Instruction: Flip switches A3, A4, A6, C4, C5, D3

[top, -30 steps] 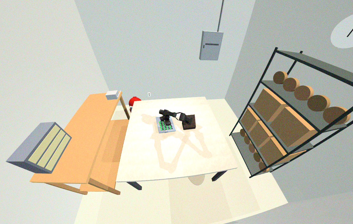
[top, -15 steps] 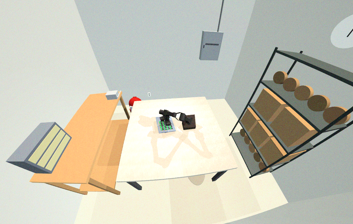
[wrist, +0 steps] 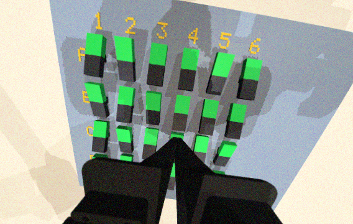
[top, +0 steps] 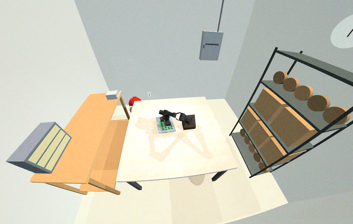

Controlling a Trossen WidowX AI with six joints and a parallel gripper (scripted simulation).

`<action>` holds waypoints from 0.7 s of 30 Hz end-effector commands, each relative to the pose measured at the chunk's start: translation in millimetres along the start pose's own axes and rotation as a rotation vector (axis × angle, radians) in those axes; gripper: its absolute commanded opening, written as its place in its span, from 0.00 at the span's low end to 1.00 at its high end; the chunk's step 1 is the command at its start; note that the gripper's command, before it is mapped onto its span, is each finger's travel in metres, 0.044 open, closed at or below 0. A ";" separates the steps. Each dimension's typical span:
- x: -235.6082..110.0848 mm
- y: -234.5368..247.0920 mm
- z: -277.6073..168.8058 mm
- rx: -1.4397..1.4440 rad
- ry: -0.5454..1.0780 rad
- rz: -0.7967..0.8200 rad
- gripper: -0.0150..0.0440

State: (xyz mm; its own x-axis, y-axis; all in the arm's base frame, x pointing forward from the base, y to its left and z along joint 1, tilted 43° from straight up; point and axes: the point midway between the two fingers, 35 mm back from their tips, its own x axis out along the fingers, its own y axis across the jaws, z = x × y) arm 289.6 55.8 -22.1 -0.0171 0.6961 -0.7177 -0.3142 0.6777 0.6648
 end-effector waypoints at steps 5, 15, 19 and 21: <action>1.6 0.0 0.1 0.004 -0.001 0.003 0.25; -63.7 -0.9 -2.7 0.005 -0.026 0.000 0.25; -63.7 -3.3 -4.1 0.005 -0.026 -0.001 0.25; -63.6 -20.2 -15.3 0.005 -0.025 -0.002 0.25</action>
State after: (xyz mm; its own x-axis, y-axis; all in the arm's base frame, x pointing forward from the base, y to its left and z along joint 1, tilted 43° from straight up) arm 288.5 9.9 17.5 0.0090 0.7032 -0.7109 -0.3140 0.6770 0.6656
